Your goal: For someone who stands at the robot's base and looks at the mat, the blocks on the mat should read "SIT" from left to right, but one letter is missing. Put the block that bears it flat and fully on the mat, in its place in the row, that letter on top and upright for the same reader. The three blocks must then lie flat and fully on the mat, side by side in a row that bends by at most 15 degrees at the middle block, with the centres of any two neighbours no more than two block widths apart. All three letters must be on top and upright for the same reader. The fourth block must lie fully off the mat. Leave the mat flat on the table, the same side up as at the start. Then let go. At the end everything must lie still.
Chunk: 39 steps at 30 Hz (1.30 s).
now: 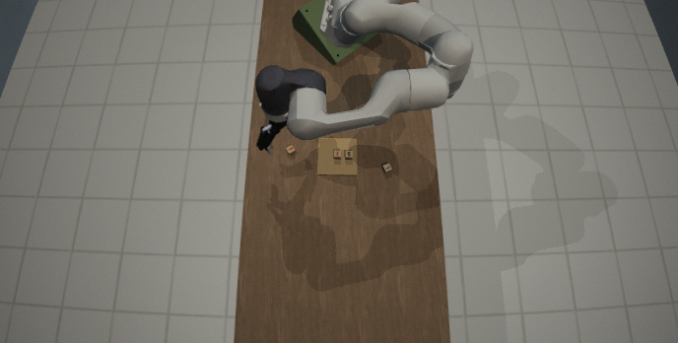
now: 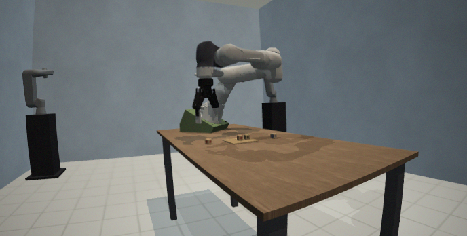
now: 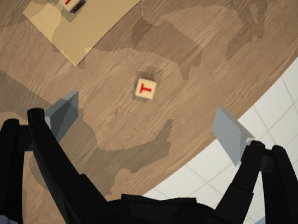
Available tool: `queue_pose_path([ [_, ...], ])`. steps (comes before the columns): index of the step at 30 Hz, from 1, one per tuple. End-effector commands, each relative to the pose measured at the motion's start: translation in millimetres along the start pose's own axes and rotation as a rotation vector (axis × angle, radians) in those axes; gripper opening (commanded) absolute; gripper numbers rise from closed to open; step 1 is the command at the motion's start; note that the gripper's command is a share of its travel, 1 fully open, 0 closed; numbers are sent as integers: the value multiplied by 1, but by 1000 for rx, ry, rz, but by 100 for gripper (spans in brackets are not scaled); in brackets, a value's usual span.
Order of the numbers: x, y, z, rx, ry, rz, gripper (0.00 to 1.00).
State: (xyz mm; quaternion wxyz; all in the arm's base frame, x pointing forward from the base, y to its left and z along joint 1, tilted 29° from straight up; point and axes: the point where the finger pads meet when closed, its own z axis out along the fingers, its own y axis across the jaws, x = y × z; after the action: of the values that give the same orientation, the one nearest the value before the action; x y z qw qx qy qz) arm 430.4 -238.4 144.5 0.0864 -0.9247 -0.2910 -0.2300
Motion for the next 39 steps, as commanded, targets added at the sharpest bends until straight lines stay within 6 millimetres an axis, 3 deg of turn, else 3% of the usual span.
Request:
queue_pose_path([
  [1,0,-1,1,1,3,112,100],
  [3,-1,-1,2,1,3,123,100],
  [4,-1,-1,2,1,3,123,37],
  [39,-1,-1,2,1,3,123,37],
])
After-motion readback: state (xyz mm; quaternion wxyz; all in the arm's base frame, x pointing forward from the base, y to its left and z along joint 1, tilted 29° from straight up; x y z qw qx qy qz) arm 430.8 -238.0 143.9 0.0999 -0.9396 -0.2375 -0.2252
